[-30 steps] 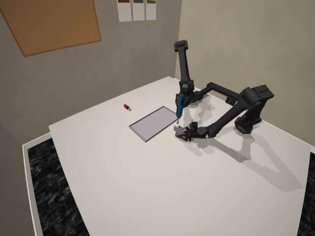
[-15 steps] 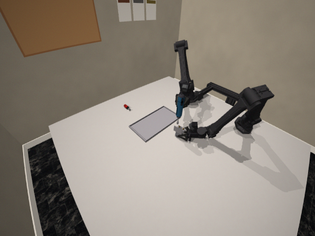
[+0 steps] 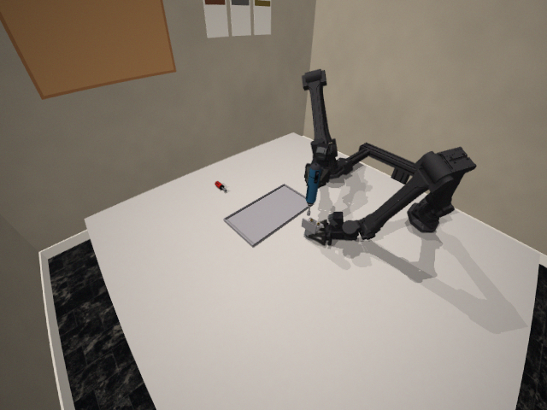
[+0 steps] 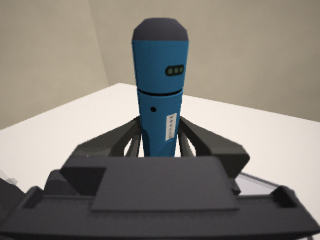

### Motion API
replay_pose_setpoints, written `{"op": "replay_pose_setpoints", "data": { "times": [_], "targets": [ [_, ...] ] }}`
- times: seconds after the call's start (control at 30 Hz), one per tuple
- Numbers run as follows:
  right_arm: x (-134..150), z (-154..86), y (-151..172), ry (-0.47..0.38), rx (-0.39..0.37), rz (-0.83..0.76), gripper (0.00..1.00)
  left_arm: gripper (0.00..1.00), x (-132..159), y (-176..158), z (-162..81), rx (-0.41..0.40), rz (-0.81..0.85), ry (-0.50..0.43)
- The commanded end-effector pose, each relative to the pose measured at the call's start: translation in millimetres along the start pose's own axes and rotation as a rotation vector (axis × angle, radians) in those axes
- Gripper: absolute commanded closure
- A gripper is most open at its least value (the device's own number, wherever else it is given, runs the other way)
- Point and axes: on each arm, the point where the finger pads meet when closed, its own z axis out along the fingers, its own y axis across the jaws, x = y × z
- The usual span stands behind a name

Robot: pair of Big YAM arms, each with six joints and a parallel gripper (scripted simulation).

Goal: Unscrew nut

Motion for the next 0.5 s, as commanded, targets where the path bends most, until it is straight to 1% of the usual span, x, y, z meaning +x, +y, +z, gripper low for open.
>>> {"op": "replay_pose_setpoints", "data": {
  "times": [0.0, 0.33, 0.47],
  "targets": [
    [-28.9, -0.4, -3.6, -0.081, 0.01, -0.002, 0.58, 0.41, -7.0, 4.5, 3.8, -0.007, 0.009, -0.016],
    [-26.9, -1.8, -3.3, -0.077, 0.008, -0.004, 0.58, 0.41, -7.0, 4.5, 3.8, -0.007, 0.009, -0.016],
    [-30.3, 0.1, -4.4, -0.083, 0.011, -0.004, 0.58, 0.41, -7.0, 4.5, 3.8, -0.007, 0.009, -0.016]
  ]
}}
